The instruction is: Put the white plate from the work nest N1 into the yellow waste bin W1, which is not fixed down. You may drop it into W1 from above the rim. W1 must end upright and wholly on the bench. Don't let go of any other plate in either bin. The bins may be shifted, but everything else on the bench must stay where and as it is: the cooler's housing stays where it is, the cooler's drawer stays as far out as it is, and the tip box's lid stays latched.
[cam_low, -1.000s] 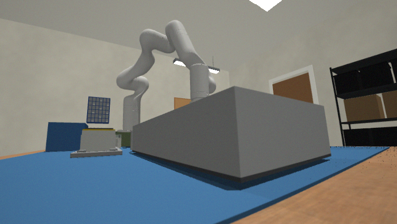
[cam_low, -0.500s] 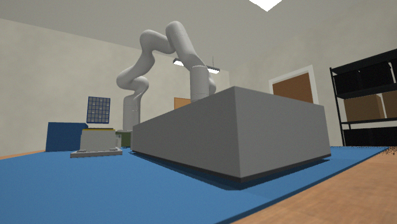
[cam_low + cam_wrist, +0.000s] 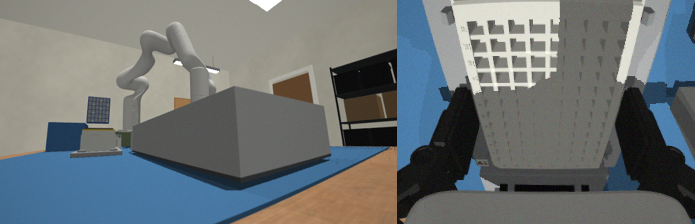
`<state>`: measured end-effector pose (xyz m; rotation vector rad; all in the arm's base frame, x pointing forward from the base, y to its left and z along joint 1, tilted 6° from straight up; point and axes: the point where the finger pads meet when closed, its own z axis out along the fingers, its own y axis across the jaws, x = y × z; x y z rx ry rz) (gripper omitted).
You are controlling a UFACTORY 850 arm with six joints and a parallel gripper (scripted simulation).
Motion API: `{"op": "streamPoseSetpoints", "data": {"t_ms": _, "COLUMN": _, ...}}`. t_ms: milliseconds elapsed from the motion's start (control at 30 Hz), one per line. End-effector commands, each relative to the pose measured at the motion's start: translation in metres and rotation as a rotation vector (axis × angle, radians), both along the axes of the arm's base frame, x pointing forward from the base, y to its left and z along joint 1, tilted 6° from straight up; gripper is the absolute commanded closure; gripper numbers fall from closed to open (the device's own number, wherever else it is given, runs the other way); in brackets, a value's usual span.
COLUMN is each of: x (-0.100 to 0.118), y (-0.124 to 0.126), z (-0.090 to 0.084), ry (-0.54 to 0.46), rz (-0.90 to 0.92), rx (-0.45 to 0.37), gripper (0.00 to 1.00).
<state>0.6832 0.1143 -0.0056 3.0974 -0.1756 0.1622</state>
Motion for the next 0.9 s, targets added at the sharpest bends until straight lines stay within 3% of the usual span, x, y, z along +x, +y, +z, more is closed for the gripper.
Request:
{"op": "streamPoseSetpoints", "data": {"t_ms": 0, "x": 0.0011, "y": 0.0003, "z": 0.0011, "ry": -0.002, "rz": 0.000, "rx": 0.000, "gripper": 0.00}}
{"op": "streamPoseSetpoints", "data": {"t_ms": 400, "x": 0.0011, "y": 0.0003, "z": 0.0012, "ry": -0.002, "rz": 0.000, "rx": 0.000, "gripper": 0.00}}
{"op": "streamPoseSetpoints", "data": {"t_ms": 433, "x": 0.0011, "y": 0.0003, "z": 0.0018, "ry": -0.002, "rz": 0.000, "rx": 0.000, "gripper": 1.00}}
{"op": "streamPoseSetpoints", "data": {"t_ms": 867, "x": 0.0010, "y": 0.0003, "z": 0.0022, "ry": -0.002, "rz": 0.000, "rx": 0.000, "gripper": 1.00}}
